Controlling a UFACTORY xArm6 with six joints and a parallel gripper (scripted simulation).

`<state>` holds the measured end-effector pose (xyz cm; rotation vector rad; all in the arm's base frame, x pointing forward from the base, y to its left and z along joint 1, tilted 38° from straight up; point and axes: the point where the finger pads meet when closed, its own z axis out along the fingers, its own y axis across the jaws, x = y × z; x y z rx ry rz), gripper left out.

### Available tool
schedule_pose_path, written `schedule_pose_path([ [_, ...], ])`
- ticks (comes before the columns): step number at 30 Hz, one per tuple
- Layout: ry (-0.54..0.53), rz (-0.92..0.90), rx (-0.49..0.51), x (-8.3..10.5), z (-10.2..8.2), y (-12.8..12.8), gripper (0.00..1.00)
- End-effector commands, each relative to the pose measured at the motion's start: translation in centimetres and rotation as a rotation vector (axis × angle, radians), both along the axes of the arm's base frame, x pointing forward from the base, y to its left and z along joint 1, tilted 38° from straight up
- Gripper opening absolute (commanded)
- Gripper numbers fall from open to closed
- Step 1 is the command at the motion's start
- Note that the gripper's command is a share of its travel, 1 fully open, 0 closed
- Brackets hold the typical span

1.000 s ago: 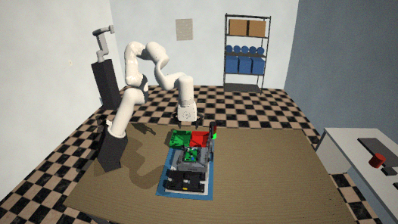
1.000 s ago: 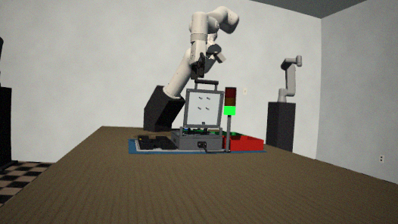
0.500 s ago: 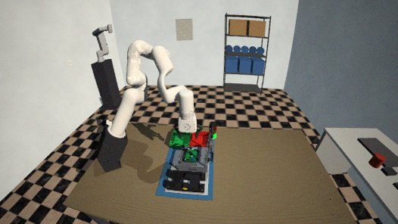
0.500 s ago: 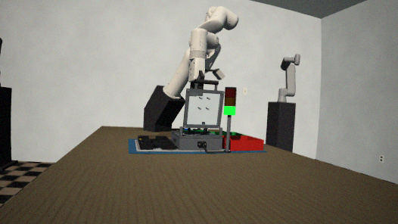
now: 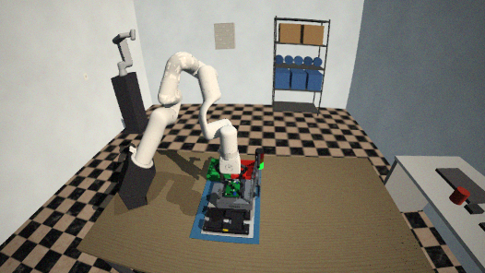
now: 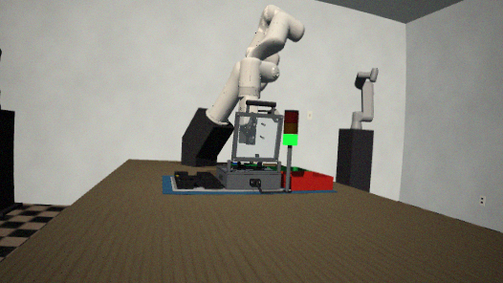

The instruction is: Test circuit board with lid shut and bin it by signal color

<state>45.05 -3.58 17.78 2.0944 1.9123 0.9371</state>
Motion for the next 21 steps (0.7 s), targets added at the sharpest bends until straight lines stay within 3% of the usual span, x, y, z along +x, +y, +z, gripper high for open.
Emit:
schedule_pose_path([
  [1,-0.010,0.000,0.002,0.99,-0.79,0.30,1.00],
  [21,-0.010,0.000,0.002,1.31,-1.24,0.47,1.00],
])
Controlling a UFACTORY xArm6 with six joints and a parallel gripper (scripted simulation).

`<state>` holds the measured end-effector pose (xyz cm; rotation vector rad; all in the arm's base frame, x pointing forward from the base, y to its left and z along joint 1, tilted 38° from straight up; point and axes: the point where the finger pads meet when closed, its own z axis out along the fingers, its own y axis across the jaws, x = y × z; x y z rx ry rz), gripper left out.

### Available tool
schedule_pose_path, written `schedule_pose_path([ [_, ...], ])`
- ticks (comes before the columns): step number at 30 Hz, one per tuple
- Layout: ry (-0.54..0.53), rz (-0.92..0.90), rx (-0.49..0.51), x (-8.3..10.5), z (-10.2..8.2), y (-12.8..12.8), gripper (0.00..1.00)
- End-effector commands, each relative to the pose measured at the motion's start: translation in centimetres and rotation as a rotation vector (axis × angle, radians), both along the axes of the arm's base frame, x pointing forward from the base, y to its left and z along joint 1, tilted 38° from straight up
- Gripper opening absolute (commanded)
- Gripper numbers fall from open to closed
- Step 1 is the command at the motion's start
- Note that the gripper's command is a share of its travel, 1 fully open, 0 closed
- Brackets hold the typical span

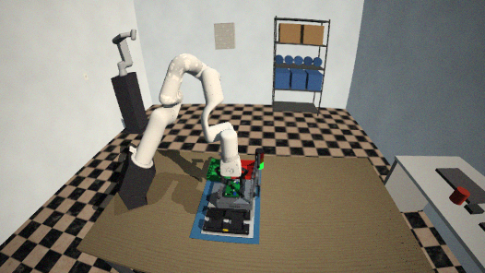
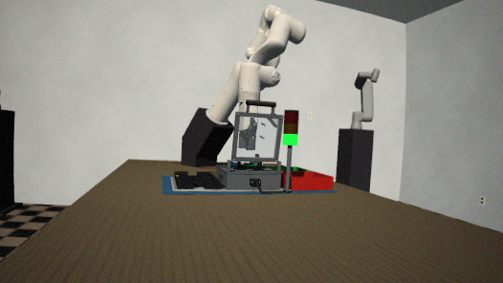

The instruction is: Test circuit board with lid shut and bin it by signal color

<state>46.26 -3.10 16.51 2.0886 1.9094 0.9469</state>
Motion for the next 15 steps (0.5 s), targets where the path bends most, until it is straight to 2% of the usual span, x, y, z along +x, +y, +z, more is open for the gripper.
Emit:
schedule_pose_path([
  [1,-0.002,-0.001,0.000,0.1,0.0,0.0,1.00],
  [15,-0.002,-0.001,0.000,2.3,-3.0,1.1,1.00],
])
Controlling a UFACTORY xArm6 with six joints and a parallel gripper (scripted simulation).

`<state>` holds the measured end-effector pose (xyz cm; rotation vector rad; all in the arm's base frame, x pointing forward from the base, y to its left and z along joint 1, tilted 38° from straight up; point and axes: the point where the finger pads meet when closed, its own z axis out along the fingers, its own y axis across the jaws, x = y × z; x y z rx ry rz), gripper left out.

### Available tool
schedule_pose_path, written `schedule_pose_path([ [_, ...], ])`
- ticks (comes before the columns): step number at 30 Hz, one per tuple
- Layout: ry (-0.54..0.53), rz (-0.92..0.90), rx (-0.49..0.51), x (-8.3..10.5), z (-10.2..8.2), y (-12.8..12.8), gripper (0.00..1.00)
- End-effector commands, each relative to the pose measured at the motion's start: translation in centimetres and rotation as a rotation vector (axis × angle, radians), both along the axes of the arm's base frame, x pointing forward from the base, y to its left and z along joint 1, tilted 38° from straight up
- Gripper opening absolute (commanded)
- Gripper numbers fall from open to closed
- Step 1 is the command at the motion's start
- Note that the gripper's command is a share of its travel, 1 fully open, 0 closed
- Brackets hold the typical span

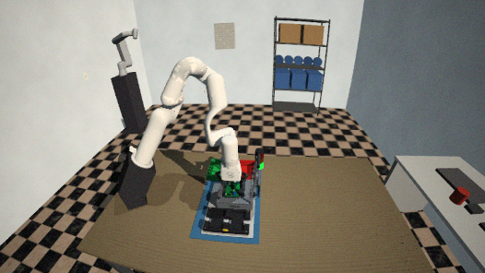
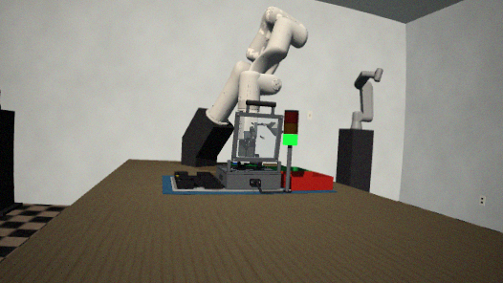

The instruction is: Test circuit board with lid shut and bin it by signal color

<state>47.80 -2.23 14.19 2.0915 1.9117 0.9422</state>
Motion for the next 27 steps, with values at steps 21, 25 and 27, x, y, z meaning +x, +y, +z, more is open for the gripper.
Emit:
schedule_pose_path([
  [21,-0.006,-0.001,0.001,1.40,-1.58,0.59,0.95],
  [25,-0.006,-0.001,0.001,1.40,-1.58,0.59,0.95],
  [27,-0.006,-0.001,0.001,1.40,-1.58,0.59,0.95],
])
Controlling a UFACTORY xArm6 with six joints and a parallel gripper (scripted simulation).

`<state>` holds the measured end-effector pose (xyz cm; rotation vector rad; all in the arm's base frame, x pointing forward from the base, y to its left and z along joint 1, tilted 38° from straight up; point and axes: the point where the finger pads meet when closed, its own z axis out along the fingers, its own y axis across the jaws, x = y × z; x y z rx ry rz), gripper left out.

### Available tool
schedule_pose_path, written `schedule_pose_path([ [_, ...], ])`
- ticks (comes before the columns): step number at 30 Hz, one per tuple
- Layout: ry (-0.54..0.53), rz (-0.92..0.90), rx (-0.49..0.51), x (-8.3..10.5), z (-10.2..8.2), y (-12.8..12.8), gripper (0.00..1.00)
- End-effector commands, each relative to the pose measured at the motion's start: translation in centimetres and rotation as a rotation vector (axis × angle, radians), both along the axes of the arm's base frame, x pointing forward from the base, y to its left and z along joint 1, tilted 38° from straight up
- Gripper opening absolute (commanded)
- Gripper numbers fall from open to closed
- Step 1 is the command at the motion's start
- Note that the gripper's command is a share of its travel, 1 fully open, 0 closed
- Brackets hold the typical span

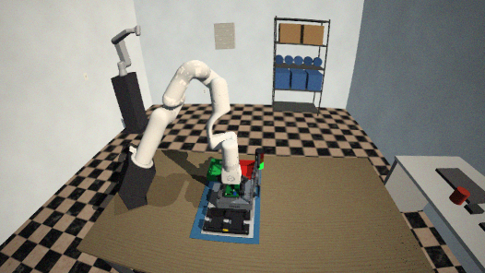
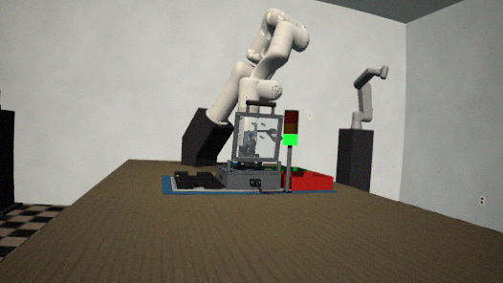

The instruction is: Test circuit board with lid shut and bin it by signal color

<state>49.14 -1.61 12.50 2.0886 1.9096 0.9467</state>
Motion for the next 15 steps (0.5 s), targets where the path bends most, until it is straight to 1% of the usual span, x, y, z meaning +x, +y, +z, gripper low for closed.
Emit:
schedule_pose_path([
  [1,-0.002,-0.001,0.000,0.06,0.11,-0.04,0.95],
  [3,-0.002,-0.001,0.000,0.06,0.11,-0.04,0.95],
  [4,-0.002,-0.001,0.000,0.06,0.11,-0.04,0.89],
  [15,-0.002,-0.001,0.000,0.06,0.11,-0.04,0.89],
])
